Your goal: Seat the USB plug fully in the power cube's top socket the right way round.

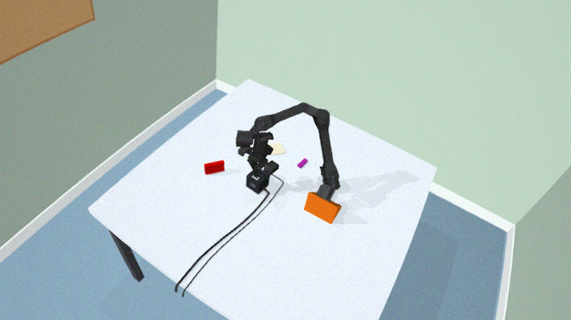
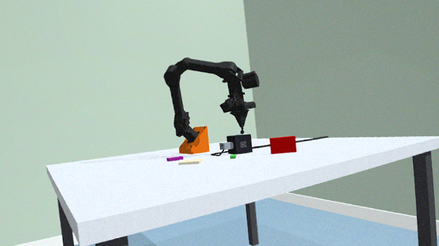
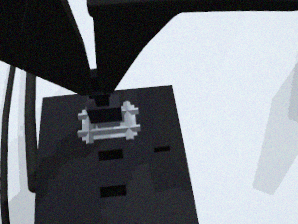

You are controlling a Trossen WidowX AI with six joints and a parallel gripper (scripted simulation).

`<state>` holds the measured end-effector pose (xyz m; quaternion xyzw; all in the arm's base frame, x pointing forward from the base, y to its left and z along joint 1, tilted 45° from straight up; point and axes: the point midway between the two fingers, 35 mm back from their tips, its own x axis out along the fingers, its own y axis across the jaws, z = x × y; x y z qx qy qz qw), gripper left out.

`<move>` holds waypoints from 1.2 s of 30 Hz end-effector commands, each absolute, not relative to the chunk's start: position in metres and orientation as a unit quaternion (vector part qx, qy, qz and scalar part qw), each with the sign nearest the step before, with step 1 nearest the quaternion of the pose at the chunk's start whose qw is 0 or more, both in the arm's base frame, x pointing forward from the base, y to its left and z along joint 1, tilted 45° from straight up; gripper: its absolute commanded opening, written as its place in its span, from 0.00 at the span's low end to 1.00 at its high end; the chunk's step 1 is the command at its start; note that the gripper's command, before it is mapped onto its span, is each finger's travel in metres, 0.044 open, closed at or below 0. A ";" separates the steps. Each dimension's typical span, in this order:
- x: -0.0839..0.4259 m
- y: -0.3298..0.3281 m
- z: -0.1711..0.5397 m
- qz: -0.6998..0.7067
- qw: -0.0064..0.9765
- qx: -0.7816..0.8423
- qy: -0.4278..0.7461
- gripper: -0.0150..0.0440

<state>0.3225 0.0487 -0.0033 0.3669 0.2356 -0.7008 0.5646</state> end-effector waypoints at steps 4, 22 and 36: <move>0.323 0.048 -0.003 -0.700 0.566 0.367 0.236 0.25; 0.322 0.046 -0.005 -0.700 0.566 0.367 0.236 0.25; 0.322 0.045 -0.006 -0.700 0.566 0.367 0.236 0.25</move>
